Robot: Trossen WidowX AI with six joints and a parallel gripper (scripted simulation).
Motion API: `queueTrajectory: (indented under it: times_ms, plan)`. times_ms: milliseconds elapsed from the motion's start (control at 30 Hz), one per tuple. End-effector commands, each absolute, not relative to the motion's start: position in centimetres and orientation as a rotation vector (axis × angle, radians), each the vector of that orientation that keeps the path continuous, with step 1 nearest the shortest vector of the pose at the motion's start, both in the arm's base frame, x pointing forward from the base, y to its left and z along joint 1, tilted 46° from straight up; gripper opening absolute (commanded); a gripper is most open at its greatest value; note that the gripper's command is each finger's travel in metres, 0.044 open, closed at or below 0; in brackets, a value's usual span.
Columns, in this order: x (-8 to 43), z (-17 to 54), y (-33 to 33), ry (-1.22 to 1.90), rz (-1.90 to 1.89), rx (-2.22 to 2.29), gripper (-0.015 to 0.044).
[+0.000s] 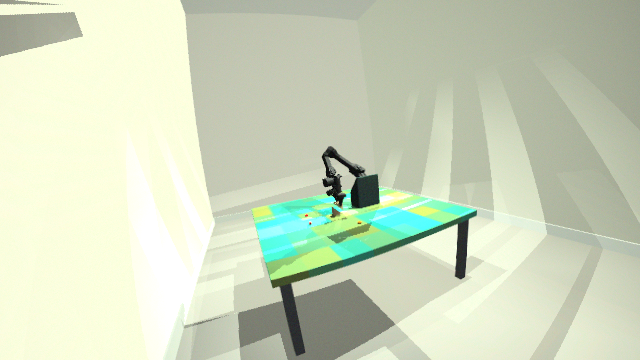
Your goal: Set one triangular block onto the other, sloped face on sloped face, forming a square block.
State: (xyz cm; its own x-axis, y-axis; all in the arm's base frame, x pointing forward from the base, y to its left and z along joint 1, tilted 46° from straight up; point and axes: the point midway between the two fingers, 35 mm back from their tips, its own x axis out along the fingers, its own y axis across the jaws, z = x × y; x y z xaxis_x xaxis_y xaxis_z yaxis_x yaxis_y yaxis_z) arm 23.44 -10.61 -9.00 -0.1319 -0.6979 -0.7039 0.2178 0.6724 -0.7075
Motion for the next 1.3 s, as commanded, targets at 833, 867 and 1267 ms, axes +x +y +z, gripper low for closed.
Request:
queueTrajectory:
  times_ms: [833,867,1267]
  plan:
    - [23.5,-9.4,-11.2,1.506,-0.835,-0.419,0.0000]
    - [23.5,-9.4,-11.2,1.506,-0.835,-0.419,0.0000]
    - [23.7,-9.9,-11.8,1.506,-0.836,-0.419,0.0000]
